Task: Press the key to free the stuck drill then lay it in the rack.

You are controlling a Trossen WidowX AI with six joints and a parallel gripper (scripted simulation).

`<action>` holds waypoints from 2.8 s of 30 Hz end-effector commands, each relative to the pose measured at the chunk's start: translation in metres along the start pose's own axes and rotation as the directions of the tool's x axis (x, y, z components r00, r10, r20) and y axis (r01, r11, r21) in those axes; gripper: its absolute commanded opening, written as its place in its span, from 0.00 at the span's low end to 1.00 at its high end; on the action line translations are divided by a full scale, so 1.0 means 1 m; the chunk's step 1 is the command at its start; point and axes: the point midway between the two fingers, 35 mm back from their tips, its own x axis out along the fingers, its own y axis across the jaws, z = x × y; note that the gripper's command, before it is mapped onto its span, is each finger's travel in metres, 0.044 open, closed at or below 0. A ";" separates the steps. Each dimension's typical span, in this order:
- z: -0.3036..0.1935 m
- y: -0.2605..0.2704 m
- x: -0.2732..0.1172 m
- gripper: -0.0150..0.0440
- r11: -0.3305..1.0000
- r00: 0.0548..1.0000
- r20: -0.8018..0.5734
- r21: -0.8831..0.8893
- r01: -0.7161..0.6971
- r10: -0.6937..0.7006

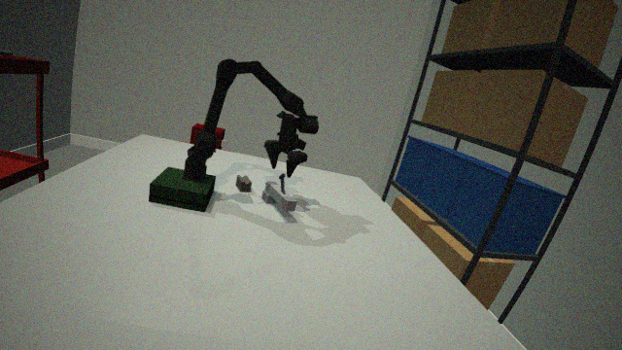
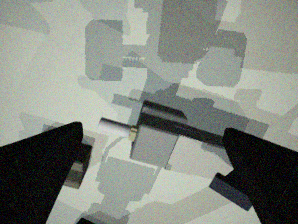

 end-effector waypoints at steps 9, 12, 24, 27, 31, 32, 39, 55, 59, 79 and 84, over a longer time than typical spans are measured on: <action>-0.019 0.052 0.040 1.00 0.241 0.998 -0.064 -0.968 -0.067 0.022; -0.019 0.052 0.040 1.00 0.241 0.998 -0.064 -0.968 -0.067 0.022; -0.019 0.052 0.040 1.00 0.241 0.998 -0.064 -0.968 -0.067 0.022; -0.019 0.052 0.040 1.00 0.241 0.998 -0.064 -0.968 -0.067 0.022; -0.019 0.051 0.043 1.00 0.241 0.998 -0.064 -0.968 -0.067 0.022; -0.019 0.051 0.044 1.00 0.241 0.998 -0.064 -0.968 -0.067 0.022; -0.019 0.048 0.055 1.00 0.241 0.998 -0.064 -0.968 -0.067 0.021; -0.023 0.041 0.080 1.00 0.241 0.998 -0.065 -0.968 -0.068 0.021; -0.025 0.040 0.087 1.00 0.241 0.998 -0.065 -0.968 -0.068 0.020; -0.023 0.040 0.088 0.33 0.242 0.998 -0.060 -0.968 -0.063 0.022; -0.023 0.040 0.088 0.28 0.242 0.998 -0.060 -0.968 -0.063 0.022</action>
